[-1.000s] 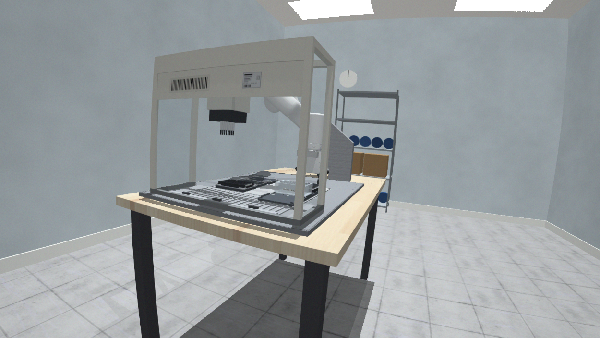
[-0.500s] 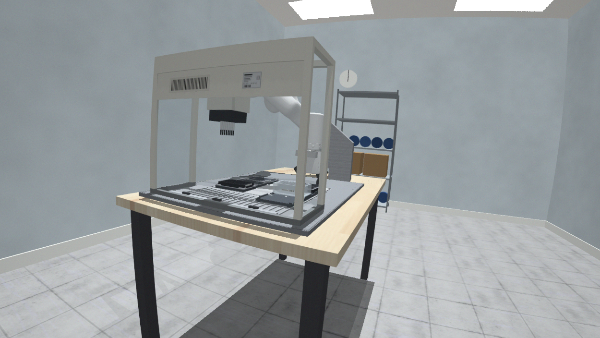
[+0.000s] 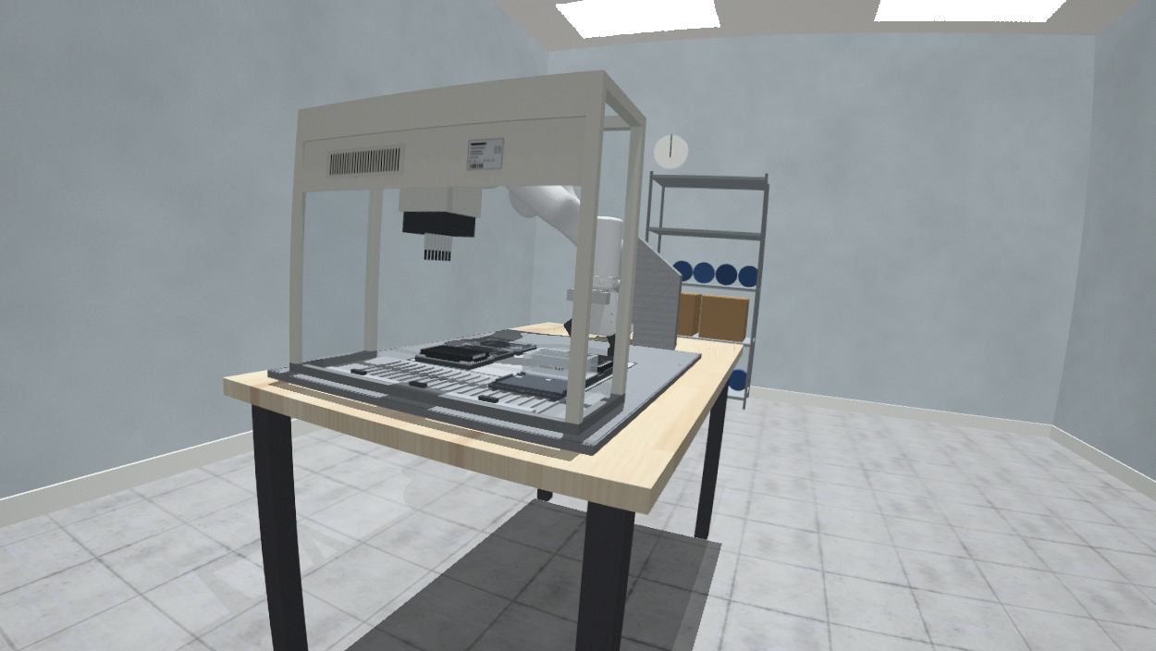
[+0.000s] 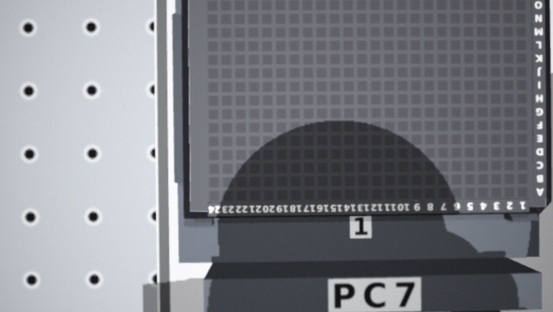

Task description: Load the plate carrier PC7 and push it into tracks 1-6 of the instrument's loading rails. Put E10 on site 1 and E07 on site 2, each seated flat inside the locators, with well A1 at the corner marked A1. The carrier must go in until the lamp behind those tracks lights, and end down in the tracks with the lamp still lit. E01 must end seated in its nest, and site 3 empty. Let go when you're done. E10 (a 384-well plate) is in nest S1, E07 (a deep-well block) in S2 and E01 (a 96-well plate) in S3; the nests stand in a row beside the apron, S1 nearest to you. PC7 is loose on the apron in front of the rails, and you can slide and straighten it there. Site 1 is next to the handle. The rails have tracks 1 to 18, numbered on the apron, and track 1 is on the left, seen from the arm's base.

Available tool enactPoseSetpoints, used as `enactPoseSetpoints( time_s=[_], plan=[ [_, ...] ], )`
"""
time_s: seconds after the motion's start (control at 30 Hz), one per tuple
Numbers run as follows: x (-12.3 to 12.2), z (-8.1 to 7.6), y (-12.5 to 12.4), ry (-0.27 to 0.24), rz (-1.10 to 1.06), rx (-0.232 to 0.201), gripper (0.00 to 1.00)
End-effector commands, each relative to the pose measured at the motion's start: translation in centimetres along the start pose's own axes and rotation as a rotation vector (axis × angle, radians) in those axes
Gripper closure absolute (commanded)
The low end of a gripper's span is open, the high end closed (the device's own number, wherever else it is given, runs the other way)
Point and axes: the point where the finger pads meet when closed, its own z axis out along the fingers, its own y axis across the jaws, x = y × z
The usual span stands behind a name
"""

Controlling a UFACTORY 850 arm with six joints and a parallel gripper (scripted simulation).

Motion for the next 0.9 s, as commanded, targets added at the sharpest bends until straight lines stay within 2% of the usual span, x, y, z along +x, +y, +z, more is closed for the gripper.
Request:
enactPoseSetpoints(
  time_s=[0.0, 0.87],
  plan=[
    [0.6, -0.1, 0.0, 0.001, 0.000, 0.000, 0.18],
    [2.8, -0.1, 0.0, 0.001, 0.000, 0.000, 0.18]
  ],
)
